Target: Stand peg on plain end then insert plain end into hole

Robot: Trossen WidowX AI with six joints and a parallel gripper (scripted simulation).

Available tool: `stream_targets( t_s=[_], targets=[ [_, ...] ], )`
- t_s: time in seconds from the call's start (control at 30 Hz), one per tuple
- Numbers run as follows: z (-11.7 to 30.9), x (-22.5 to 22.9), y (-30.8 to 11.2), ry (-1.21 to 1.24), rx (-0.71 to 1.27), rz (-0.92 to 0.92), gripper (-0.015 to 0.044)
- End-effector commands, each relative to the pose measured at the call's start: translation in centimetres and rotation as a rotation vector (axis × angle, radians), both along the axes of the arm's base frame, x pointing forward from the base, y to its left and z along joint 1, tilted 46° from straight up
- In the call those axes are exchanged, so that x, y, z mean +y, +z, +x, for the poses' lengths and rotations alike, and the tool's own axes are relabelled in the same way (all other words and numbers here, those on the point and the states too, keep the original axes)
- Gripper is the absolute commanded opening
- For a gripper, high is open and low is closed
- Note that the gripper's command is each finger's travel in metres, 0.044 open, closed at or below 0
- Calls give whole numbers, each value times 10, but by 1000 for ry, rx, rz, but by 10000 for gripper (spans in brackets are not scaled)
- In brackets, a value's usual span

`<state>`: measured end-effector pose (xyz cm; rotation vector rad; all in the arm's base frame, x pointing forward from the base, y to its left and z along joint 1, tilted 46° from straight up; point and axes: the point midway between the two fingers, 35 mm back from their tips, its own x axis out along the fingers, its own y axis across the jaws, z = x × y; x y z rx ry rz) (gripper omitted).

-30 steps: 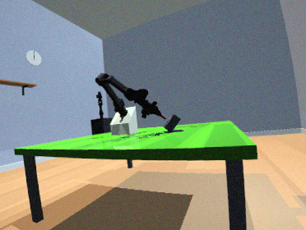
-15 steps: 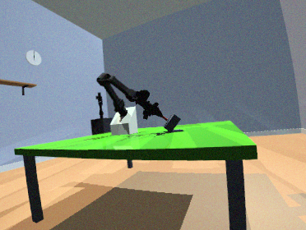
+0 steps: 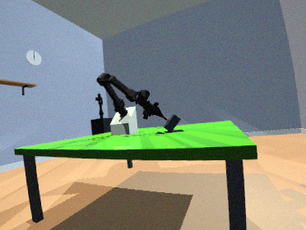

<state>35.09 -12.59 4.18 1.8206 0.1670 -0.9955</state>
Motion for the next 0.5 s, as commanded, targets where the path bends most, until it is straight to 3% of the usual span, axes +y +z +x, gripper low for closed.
stream_targets(
  t_s=[0.0, 0.47],
  targets=[
    [-1, 0, -3, -2, 5, 1, 0],
    [1, 0, -7, -2, 5, 1, 0]
  ],
)
